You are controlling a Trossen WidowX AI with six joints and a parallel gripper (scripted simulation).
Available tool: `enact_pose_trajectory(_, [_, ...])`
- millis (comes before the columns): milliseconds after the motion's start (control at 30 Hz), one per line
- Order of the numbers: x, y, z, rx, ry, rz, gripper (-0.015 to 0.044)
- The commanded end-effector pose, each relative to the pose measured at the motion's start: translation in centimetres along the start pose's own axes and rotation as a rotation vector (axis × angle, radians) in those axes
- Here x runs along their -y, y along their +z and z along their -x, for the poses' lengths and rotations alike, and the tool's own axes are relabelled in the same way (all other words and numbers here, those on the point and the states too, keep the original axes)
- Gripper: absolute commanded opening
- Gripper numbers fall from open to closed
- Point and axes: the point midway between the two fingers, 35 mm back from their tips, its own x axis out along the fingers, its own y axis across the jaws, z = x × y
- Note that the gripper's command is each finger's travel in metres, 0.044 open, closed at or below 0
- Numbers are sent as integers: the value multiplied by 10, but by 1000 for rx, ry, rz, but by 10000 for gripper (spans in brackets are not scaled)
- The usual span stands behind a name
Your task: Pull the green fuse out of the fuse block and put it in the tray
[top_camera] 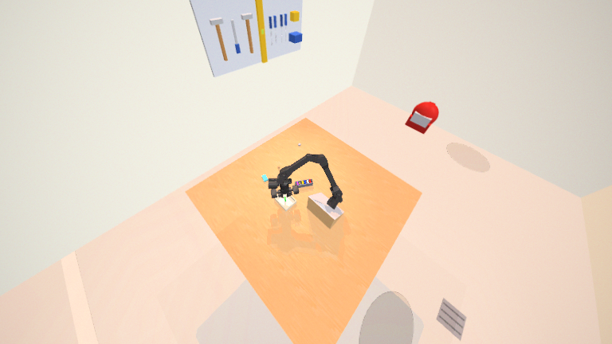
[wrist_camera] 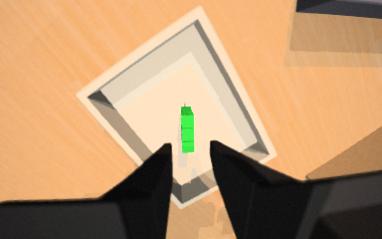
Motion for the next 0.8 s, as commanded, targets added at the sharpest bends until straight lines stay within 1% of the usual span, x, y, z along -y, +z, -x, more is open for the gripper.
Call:
enact_pose_trajectory(0, [0,0,1,0,1,-1,210])
enact_pose_trajectory(133, [0,0,1,0,1,-1,315])
enact_pose_trajectory(167, [0,0,4,1,1,0,330])
enact_pose_trajectory(267, [0,0,35,4,1,4,330])
enact_pose_trajectory(300, [0,0,38,5,0,5,330])
enact_pose_trajectory(767, [1,0,36,8,-3,9,330])
